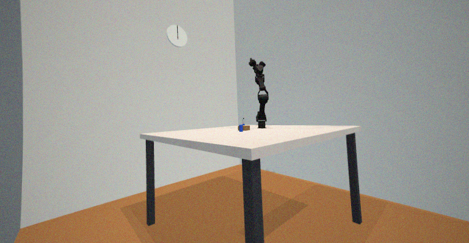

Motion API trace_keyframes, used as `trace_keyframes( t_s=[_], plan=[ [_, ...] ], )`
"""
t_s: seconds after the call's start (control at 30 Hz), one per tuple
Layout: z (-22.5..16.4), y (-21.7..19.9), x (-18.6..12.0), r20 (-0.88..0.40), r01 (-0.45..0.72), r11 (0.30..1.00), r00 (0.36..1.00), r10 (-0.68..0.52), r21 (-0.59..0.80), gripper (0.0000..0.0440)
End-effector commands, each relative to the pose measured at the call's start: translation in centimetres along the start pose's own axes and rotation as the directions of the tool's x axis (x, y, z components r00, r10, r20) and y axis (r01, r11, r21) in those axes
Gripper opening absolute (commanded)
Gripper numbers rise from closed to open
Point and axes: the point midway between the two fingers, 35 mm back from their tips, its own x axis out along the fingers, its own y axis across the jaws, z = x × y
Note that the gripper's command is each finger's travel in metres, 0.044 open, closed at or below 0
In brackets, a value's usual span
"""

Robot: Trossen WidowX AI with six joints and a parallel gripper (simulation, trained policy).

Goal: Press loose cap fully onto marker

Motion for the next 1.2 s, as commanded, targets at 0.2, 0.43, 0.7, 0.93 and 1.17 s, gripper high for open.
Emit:
trace_keyframes(
  t_s=[0.2,0.43,0.7,0.93,1.17],
  plan=[
    [-0.9,-0.7,0.3,-0.049,0.027,0.999,0.998,-0.025,0.039,0.0232],
    [-2.1,-1.4,0.5,-0.107,0.057,0.997,0.993,-0.05,0.058,0.0242],
    [-3.5,-2.2,0.7,-0.176,0.091,0.993,0.982,-0.076,0.079,0.0264],
    [-4.8,-2.7,0.9,-0.238,0.117,0.988,0.967,-0.091,0.096,0.0281],
    [-6.3,-3.1,0.9,-0.302,0.14,0.984,0.948,-0.101,0.112,0.0294]
  ],
)
